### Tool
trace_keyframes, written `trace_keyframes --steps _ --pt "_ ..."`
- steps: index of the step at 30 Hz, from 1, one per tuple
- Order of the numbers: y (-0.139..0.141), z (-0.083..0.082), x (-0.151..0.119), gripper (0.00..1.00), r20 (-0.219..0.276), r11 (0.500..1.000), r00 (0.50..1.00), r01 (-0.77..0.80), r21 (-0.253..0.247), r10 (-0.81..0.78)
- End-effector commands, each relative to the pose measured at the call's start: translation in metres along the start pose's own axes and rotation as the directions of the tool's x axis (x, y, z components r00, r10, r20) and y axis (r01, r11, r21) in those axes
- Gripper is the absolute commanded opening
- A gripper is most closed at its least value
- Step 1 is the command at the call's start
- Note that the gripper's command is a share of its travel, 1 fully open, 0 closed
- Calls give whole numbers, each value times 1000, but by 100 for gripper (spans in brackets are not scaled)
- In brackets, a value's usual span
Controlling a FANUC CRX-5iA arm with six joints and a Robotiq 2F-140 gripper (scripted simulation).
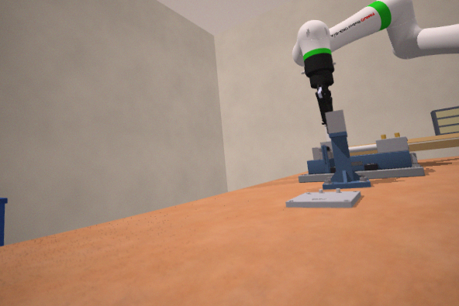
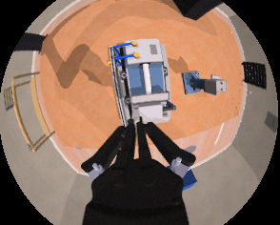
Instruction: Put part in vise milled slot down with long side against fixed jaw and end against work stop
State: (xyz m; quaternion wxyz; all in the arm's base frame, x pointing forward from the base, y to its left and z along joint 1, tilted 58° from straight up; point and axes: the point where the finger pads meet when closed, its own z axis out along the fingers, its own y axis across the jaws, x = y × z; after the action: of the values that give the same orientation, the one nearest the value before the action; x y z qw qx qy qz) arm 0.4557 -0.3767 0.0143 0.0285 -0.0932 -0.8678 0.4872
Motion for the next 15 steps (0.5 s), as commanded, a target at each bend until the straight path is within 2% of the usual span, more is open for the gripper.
trace_keyframes --steps 1,15 --pt "1 0 0 0 0 1000 1000 0 0 0" --pt "3 0 0 0 0 1000 1000 0 0 0"
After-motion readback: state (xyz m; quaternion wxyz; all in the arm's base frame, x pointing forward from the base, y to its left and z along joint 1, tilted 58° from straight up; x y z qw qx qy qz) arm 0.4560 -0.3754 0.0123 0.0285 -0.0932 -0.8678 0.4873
